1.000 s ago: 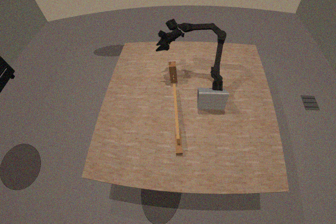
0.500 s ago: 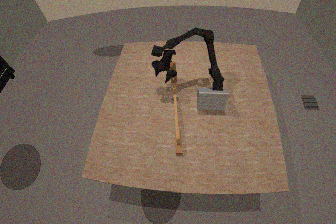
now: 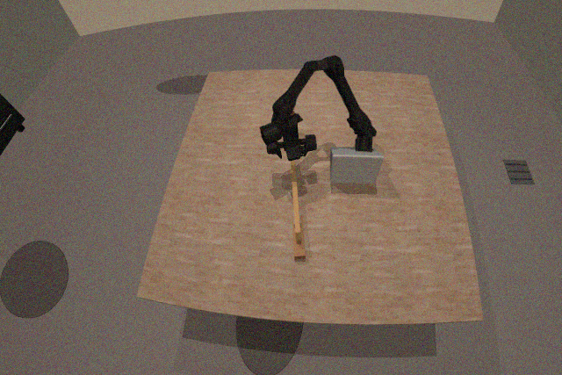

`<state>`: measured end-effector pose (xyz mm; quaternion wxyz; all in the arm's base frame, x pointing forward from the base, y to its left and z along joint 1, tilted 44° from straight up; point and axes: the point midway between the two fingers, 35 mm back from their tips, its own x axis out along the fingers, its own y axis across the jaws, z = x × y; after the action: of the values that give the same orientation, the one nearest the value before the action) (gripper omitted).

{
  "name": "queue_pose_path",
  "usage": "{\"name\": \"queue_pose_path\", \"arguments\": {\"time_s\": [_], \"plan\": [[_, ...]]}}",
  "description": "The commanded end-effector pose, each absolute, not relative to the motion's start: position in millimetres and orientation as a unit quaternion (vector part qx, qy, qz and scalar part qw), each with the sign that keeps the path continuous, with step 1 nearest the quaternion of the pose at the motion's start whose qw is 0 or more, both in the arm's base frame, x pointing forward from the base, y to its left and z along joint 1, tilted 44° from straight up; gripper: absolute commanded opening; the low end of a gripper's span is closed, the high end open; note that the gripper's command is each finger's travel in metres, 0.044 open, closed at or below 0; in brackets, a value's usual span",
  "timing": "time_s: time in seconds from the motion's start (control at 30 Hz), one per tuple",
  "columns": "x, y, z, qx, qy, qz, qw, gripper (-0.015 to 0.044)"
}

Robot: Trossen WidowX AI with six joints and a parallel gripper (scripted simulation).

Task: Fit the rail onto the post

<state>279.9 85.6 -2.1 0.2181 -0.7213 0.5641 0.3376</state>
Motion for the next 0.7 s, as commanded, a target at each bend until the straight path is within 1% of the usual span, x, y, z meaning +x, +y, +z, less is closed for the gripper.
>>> {"name": "queue_pose_path", "arguments": {"time_s": [0.0,0.67], "plan": [[282,85,-2,-0.725,0.562,0.337,0.214,0.0440],[289,63,-25,-0.725,0.561,0.337,0.214,0.0440]]}}
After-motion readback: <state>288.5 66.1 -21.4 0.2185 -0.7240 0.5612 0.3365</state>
